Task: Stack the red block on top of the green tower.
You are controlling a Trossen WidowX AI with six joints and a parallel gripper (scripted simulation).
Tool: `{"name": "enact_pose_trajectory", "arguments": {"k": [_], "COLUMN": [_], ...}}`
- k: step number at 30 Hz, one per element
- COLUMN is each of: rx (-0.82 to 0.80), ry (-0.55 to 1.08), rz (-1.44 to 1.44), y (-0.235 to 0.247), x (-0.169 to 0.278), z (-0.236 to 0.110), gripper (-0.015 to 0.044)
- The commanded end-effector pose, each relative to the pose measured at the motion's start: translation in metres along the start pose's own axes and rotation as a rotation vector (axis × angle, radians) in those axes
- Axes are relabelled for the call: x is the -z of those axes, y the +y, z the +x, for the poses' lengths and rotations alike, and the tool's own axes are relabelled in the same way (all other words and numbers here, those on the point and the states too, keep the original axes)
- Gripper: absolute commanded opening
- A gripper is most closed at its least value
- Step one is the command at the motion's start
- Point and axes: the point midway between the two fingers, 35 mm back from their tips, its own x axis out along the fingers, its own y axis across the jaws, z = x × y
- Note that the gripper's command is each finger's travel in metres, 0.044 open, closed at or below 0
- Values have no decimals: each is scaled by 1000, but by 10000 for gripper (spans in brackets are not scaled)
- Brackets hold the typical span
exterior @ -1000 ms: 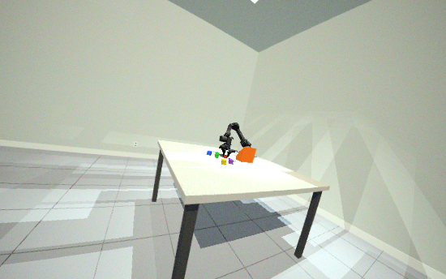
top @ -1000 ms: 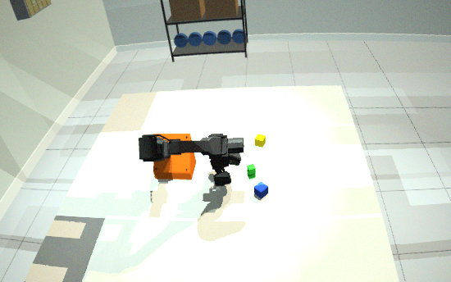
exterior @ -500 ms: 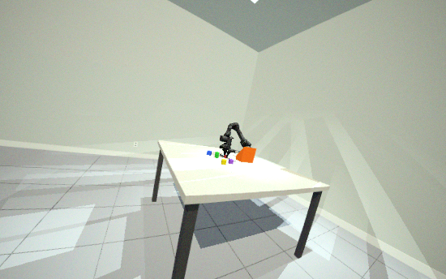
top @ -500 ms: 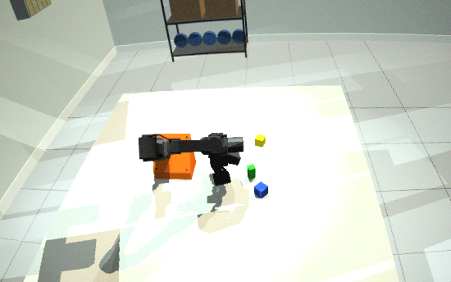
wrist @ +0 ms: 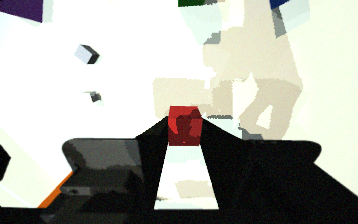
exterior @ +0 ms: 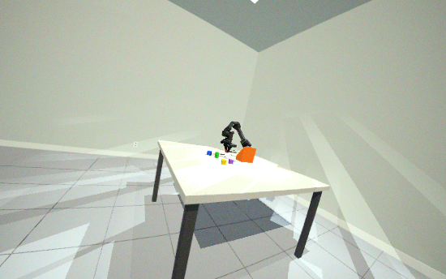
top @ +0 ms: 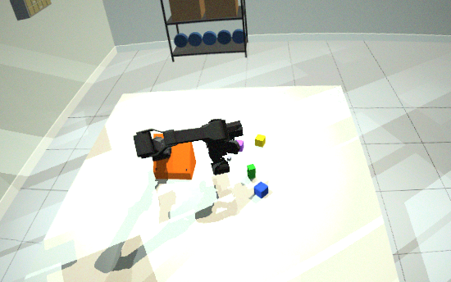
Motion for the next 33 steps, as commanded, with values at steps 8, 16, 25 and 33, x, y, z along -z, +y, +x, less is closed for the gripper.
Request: {"name": "enact_pose_trajectory", "arguments": {"k": [8,16,25,33], "rx": [-4,-4,-5,-5], "ry": [-11,-10,-11,-12], "rz": [10,10,10,11], "y": [-1,-1,-2,-5], "x": [-2,-1,-10,-43], "z": [-47,-62,-64,-69], "gripper": [0,0,0,0]}}
